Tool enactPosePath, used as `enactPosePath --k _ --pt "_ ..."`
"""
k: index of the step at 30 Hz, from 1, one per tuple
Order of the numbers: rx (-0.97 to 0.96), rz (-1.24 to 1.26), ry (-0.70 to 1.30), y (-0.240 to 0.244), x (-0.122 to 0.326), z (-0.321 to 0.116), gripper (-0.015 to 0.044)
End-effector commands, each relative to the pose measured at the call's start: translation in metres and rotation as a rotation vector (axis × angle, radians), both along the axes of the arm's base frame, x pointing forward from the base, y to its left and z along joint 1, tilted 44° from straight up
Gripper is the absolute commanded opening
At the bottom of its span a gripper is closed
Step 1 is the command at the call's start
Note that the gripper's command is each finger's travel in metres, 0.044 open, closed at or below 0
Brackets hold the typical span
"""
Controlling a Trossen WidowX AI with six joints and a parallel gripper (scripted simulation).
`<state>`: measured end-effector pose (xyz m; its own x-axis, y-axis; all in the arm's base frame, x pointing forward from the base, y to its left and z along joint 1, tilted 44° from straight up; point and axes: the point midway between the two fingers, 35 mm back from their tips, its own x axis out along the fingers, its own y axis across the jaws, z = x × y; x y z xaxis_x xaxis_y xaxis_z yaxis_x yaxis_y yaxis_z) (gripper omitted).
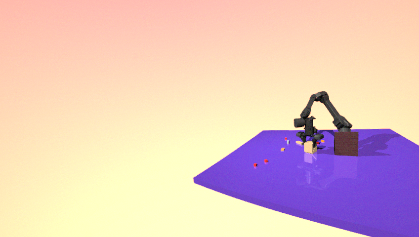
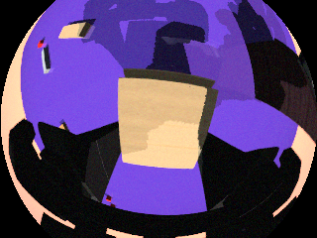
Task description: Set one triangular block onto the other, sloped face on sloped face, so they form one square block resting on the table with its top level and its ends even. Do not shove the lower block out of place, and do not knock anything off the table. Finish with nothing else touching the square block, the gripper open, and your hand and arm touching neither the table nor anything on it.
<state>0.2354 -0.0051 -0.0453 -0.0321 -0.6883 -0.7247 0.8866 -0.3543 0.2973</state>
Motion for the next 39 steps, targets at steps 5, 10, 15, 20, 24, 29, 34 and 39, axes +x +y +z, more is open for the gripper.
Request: enactPosePath --k 5,10,15,20,24,29,34,39 --pt "-0.005 0.004 -0.003 -0.0049 -0.0006 -0.0013 0.0000" --pt "-0.005 0.004 -0.003 -0.0052 -0.0007 -0.0015 0.0000" --pt "-0.005 0.004 -0.003 -0.0052 -0.0007 -0.0015 0.0000" --pt "-0.005 0.004 -0.001 -0.0058 -0.0006 -0.0015 0.0000" --pt "-0.005 0.003 -0.001 -0.0058 -0.0006 -0.0015 0.0000" --pt "-0.005 0.003 -0.001 -0.0060 -0.0005 -0.0016 0.0000" --pt "-0.005 0.003 -0.001 -0.0065 -0.0007 -0.0018 0.0000" --pt "-0.005 0.003 -0.001 -0.0072 -0.0008 -0.0021 0.0000"
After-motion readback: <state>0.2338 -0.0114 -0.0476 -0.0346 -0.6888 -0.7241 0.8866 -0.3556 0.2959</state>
